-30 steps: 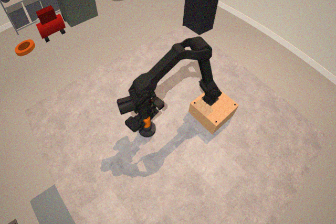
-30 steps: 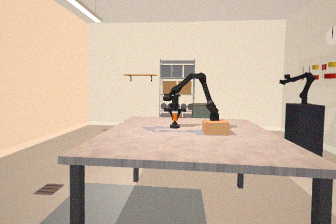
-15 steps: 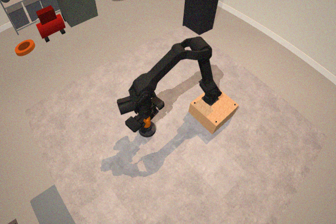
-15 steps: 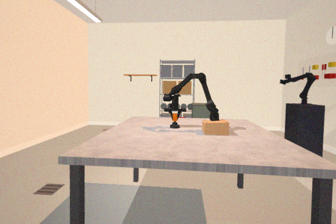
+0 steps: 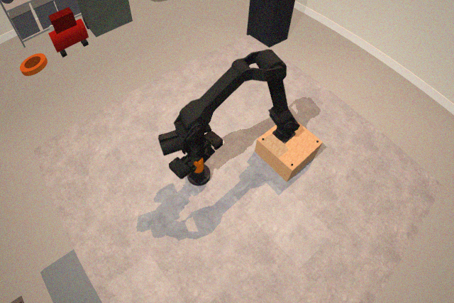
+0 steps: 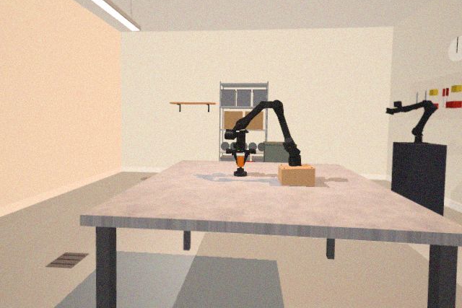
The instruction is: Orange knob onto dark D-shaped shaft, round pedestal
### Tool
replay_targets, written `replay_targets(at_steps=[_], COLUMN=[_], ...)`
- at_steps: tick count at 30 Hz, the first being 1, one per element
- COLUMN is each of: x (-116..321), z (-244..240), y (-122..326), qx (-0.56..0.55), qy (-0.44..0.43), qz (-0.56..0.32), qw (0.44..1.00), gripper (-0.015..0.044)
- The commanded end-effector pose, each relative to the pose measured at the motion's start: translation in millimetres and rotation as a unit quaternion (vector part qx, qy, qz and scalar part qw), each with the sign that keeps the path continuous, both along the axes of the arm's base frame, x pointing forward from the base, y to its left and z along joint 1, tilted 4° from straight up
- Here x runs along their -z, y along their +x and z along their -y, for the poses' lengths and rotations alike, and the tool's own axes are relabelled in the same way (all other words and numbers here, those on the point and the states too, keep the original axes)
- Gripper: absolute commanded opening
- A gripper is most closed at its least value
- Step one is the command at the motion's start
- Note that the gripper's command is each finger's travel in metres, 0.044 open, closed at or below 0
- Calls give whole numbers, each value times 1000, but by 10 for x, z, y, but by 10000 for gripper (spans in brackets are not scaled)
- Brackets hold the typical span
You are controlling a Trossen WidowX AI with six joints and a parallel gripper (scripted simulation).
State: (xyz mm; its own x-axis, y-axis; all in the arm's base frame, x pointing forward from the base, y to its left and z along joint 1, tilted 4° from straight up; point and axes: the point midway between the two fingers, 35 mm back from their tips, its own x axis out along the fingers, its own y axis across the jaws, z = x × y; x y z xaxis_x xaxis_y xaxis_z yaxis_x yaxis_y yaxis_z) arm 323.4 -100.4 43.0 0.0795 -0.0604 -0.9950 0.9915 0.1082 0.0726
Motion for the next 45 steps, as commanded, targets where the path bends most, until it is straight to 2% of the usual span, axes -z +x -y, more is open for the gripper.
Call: replay_targets(at_steps=[1, 21, 38, 45], x=[30, 129, 129, 99], z=[-11, 6, 6, 6], y=[2, 12, 12, 14], qx=[-3, -1, -1, -1], qy=[1, -3, -3, -3], qz=[0, -1, -1, -1], qw=[1000, 1000, 1000, 1000], gripper=[0, 0, 440, 440])
